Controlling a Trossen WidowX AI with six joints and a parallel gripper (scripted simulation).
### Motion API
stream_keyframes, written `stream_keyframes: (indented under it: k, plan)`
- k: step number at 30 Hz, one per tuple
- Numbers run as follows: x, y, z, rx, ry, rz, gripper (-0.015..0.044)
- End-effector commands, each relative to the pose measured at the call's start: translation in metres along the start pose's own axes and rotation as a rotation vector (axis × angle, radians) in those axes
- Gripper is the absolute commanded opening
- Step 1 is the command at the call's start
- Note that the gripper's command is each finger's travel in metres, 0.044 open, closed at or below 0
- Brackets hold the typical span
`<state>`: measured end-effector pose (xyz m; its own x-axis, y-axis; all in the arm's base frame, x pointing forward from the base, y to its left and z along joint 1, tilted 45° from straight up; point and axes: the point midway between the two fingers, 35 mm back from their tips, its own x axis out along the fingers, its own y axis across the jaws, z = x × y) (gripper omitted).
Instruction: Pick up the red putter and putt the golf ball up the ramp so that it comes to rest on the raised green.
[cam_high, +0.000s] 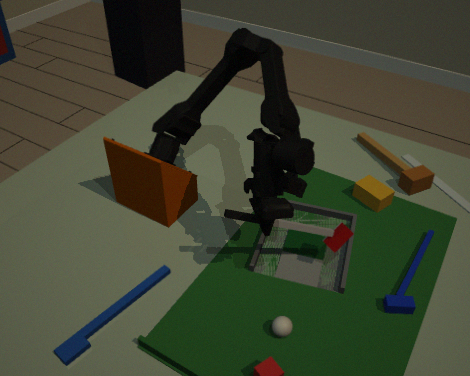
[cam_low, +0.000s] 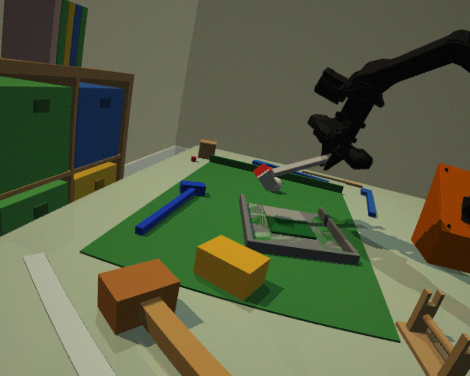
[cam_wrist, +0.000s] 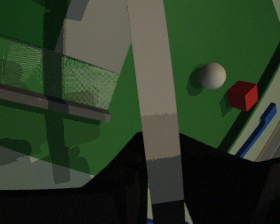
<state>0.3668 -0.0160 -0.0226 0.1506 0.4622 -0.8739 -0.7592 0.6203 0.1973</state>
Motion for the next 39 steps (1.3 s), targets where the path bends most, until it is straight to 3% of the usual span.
stream_keyframes:
  k: [1,18,26,39]
  plan:
    - [0.005,-0.022,-0.023,0.083,0.025,-0.037,0.0]
    - [0.039,-0.077,-0.147,0.456,0.153,-0.137,0.0]
    - [0.042,-0.078,-0.149,0.46,0.154,-0.138,0.0]
    - [0.086,-0.082,-0.157,0.459,0.153,-0.138,0.0]
